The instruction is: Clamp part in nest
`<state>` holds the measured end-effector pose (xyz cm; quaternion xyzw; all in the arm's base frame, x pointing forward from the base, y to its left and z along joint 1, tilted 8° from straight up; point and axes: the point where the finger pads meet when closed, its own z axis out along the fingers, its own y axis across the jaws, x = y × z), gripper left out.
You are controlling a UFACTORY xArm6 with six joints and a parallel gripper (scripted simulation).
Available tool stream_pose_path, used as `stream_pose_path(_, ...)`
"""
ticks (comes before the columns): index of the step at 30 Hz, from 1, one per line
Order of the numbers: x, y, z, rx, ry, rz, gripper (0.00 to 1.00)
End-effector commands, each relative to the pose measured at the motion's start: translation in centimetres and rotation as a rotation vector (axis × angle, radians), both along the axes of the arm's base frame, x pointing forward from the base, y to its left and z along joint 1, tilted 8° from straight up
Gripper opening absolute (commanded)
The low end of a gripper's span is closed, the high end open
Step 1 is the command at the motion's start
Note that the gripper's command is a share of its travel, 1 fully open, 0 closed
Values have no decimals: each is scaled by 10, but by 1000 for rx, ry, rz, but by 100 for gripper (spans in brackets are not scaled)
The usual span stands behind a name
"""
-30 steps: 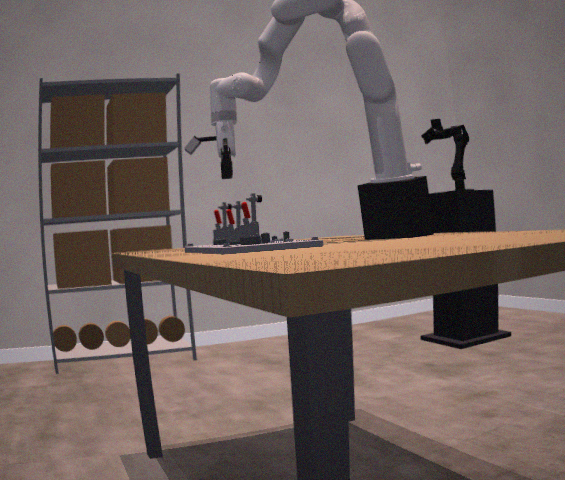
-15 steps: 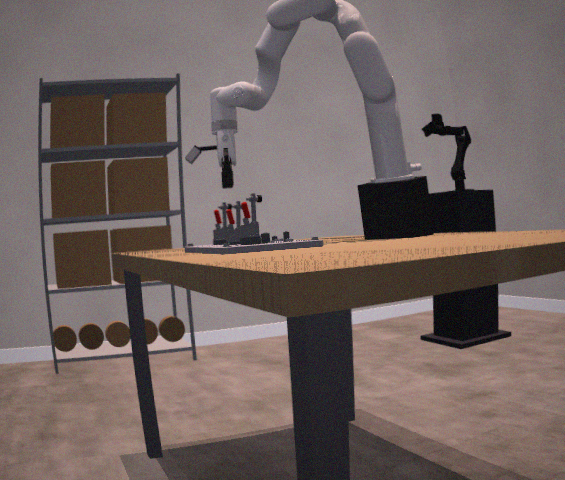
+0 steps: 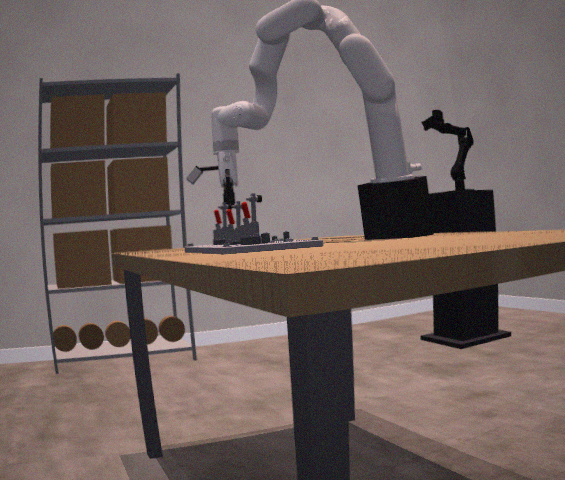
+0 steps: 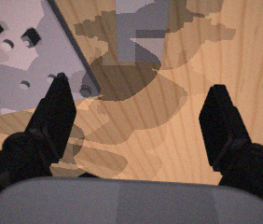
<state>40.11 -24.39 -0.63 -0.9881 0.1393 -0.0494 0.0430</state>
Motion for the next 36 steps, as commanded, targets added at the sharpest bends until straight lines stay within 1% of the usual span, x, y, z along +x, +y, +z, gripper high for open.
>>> stream_pose_path(1, 6, 0, -24, -2, -6, 0, 100)
stream_pose_path(3, 6, 0, -24, -2, -6, 0, 100)
stream_pose_path(10, 9, 2, -51, -2, -6, 0, 100)
stream_pose_path(17, 11, 3, -67, -2, -6, 0, 100)
stream_pose_path(25, 12, 3, -72, -2, -6, 0, 100)
stream_pose_path(36, 12, 3, -72, -2, -6, 0, 100)
